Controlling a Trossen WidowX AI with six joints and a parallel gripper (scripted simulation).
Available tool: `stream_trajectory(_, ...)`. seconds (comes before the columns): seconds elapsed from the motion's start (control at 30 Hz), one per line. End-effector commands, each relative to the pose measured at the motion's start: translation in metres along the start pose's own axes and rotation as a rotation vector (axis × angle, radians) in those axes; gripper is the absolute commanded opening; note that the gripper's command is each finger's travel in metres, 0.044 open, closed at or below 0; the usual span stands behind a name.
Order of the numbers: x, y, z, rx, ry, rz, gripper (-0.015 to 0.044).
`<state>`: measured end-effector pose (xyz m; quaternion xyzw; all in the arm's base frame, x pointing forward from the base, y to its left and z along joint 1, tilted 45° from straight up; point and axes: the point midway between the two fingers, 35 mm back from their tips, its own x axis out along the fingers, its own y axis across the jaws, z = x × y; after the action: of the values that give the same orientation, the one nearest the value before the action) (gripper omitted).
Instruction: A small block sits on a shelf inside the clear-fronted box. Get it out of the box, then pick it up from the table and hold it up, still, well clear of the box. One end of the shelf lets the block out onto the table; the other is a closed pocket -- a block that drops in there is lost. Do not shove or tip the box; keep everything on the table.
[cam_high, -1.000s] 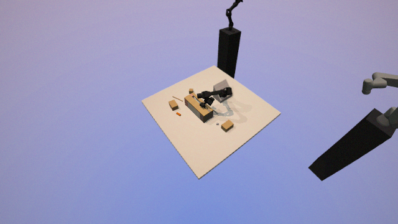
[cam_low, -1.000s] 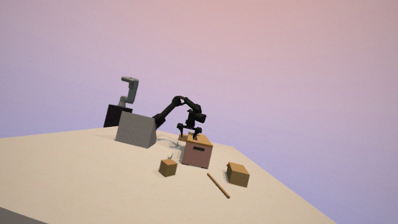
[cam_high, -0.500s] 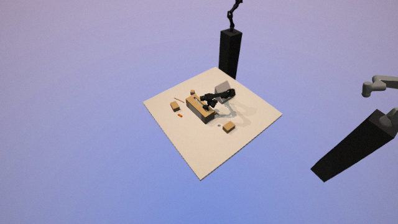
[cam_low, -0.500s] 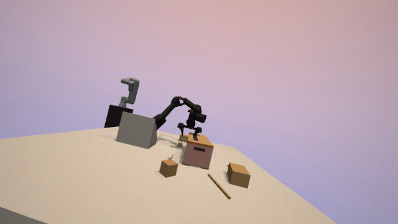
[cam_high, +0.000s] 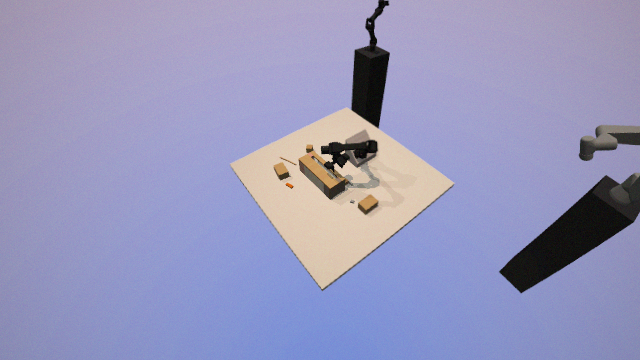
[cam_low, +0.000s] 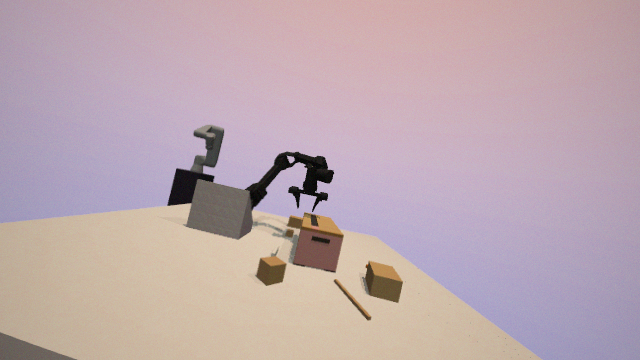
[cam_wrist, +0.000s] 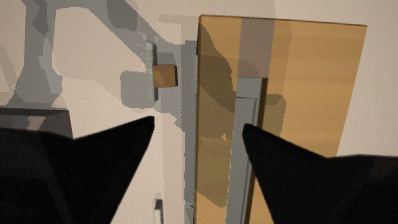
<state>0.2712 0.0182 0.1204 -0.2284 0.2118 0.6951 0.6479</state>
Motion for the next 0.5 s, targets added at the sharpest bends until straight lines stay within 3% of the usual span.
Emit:
stream_trajectory(0.0,-0.009,0.0,0.0,0.18,0.039,-0.042,0.0285)
stream_trajectory(0.47,-0.011,0.012,0.014,1.338,-0.021,-0.163,0.0285)
